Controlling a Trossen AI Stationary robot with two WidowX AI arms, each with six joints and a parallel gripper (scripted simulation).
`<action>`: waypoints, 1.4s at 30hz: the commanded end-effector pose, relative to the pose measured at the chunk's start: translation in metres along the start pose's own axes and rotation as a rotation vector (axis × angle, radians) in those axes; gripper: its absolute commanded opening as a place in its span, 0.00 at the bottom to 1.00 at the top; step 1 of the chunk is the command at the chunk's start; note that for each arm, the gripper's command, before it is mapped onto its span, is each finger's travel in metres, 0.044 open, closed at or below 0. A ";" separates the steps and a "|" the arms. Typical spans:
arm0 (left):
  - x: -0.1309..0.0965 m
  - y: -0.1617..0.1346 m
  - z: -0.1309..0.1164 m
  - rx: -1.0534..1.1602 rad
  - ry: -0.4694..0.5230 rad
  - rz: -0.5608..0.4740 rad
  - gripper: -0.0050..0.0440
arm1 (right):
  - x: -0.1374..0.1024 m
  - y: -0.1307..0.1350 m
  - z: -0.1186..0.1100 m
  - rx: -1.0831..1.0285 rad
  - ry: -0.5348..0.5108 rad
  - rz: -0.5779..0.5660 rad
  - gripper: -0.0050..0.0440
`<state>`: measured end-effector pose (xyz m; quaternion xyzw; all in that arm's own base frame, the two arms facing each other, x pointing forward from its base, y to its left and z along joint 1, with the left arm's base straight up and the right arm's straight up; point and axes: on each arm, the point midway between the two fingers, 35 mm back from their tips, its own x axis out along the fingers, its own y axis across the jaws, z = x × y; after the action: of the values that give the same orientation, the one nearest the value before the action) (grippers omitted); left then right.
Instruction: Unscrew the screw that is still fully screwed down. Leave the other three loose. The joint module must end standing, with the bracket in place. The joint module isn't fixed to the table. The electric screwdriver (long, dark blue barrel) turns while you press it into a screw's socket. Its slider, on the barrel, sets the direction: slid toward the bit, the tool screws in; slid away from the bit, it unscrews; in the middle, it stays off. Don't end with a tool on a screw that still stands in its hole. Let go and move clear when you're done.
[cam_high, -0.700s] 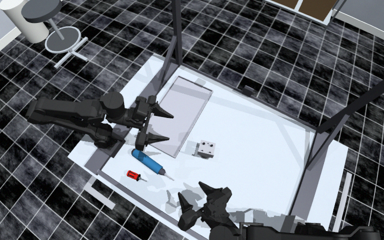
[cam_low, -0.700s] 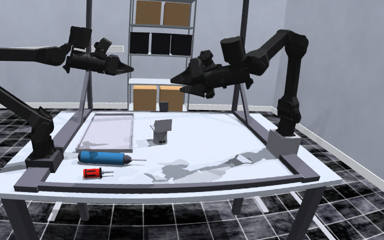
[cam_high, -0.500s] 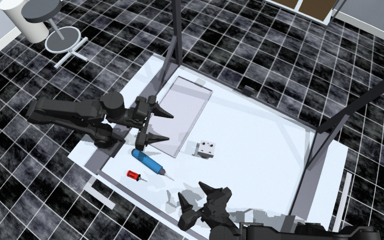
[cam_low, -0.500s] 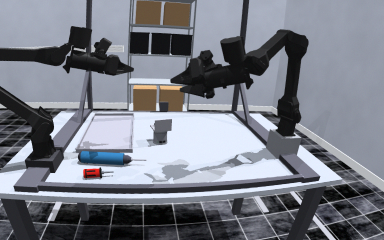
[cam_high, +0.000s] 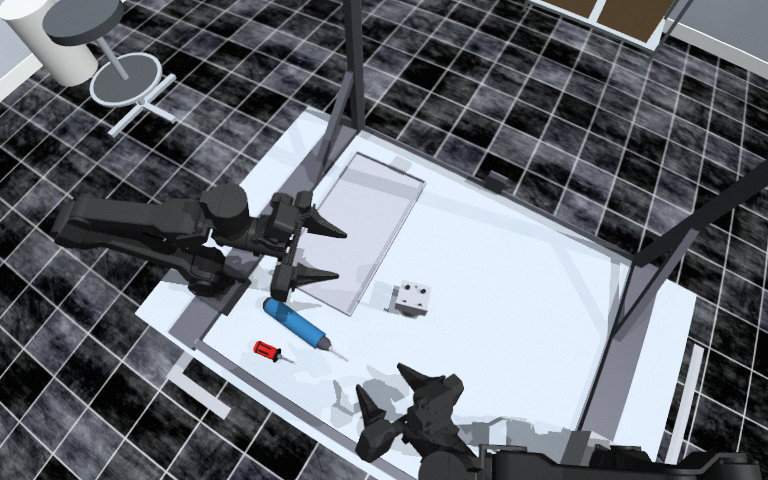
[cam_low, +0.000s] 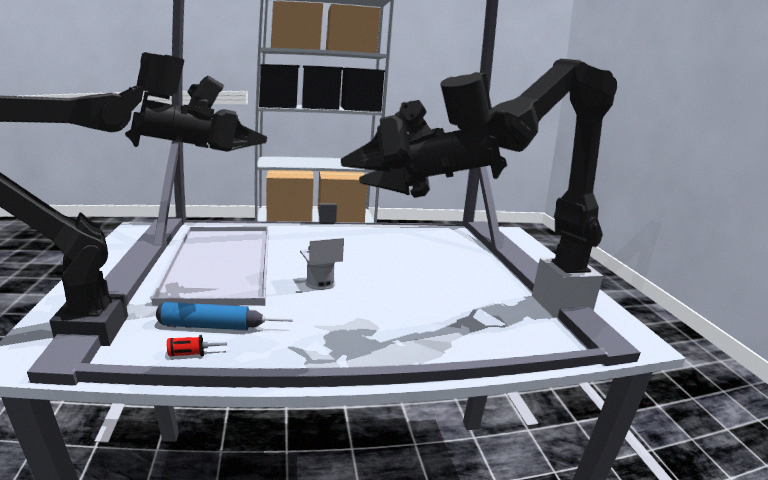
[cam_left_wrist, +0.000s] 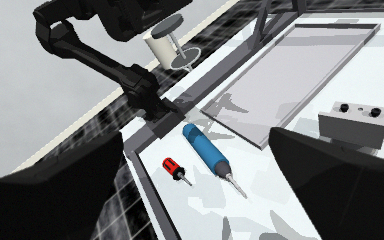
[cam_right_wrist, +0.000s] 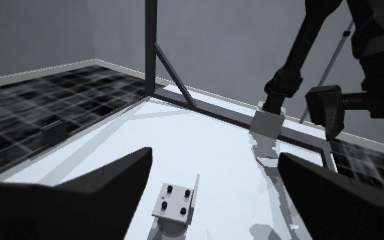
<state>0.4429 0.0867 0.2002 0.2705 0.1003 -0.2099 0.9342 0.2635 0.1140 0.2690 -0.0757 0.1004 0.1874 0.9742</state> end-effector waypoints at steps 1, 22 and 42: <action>-0.004 -0.002 0.013 0.008 -0.017 0.018 0.92 | -0.004 -0.005 -0.004 -0.006 0.007 -0.021 0.72; 0.040 -0.197 -0.004 -0.453 0.130 0.055 0.92 | -0.027 -0.067 -0.094 -0.389 0.550 0.028 0.72; 0.048 -0.235 0.001 -0.548 0.139 0.072 0.92 | -0.068 -0.050 -0.140 -0.740 0.855 0.684 0.72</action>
<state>0.3779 -0.1097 0.0698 0.0290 0.2193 -0.1250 0.9672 0.1969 0.0179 0.1458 -0.4147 0.4402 0.4216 0.6756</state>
